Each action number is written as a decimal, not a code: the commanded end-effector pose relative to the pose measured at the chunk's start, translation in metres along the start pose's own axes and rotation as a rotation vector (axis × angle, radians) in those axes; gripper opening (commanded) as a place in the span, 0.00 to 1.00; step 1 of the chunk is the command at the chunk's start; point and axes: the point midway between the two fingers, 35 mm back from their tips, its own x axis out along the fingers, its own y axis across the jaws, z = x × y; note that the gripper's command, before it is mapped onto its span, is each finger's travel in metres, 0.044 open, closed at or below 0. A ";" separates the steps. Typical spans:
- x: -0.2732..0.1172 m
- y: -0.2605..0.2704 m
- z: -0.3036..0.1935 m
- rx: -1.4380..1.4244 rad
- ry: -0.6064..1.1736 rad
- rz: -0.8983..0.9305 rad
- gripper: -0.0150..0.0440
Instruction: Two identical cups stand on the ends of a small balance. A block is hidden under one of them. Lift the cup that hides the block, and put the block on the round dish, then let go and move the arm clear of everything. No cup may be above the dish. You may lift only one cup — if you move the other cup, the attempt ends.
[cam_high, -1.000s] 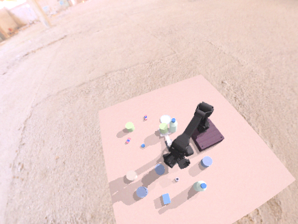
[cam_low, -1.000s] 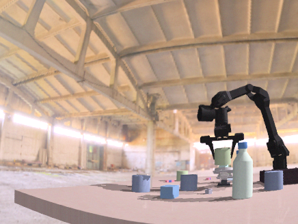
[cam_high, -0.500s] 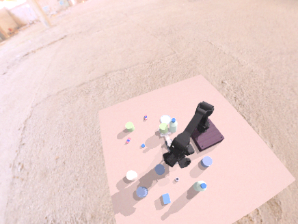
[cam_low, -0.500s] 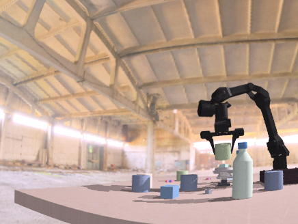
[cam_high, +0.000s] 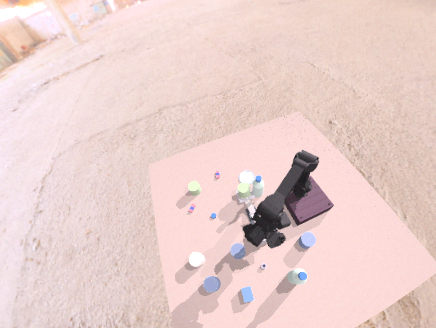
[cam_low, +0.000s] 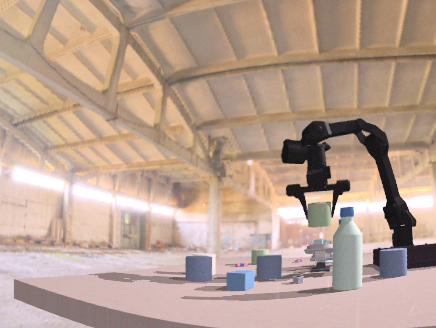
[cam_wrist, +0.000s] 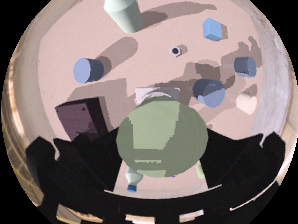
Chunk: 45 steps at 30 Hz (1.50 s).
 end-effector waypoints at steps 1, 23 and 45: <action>-0.009 0.000 0.000 0.004 -0.007 -0.008 0.25; -0.006 0.001 -0.001 0.000 0.000 0.000 0.25; -0.006 0.001 -0.001 0.000 0.000 0.000 0.25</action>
